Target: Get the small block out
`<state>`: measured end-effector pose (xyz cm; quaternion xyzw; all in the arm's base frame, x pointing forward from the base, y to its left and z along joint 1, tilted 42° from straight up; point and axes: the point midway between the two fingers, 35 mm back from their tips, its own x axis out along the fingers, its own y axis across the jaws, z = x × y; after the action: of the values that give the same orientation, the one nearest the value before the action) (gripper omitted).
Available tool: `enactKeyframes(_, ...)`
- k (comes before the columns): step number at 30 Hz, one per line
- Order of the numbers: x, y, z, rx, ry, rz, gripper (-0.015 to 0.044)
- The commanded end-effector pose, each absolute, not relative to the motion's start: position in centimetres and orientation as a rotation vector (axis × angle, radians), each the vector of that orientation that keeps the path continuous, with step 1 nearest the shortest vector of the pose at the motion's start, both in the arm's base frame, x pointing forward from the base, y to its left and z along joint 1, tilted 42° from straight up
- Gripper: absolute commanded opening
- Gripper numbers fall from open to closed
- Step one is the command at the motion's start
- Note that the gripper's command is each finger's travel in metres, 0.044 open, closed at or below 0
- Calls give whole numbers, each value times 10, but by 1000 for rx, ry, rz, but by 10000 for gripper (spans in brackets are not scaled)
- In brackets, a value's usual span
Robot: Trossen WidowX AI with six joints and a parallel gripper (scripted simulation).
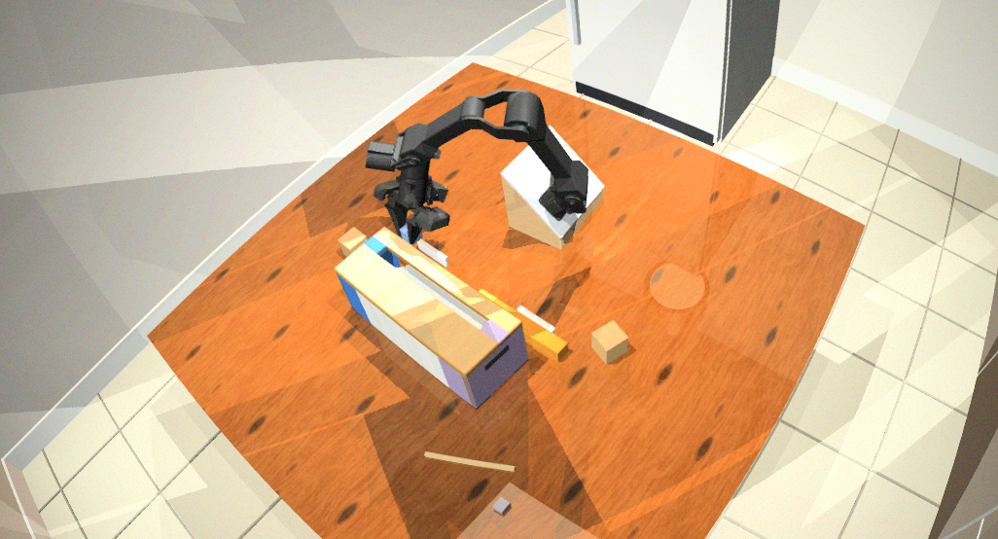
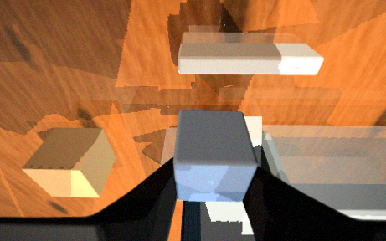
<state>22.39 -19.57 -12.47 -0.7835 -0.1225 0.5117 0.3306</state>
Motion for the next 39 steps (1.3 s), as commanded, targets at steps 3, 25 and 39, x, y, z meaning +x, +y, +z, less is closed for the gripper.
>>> enactKeyframes(3,223,-202,-105,-2018,-253,1348,0)
enactKeyframes(25,212,-206,-21,-1848,98,1331,0)
enactKeyframes(39,206,-202,1,-1797,199,1308,0)
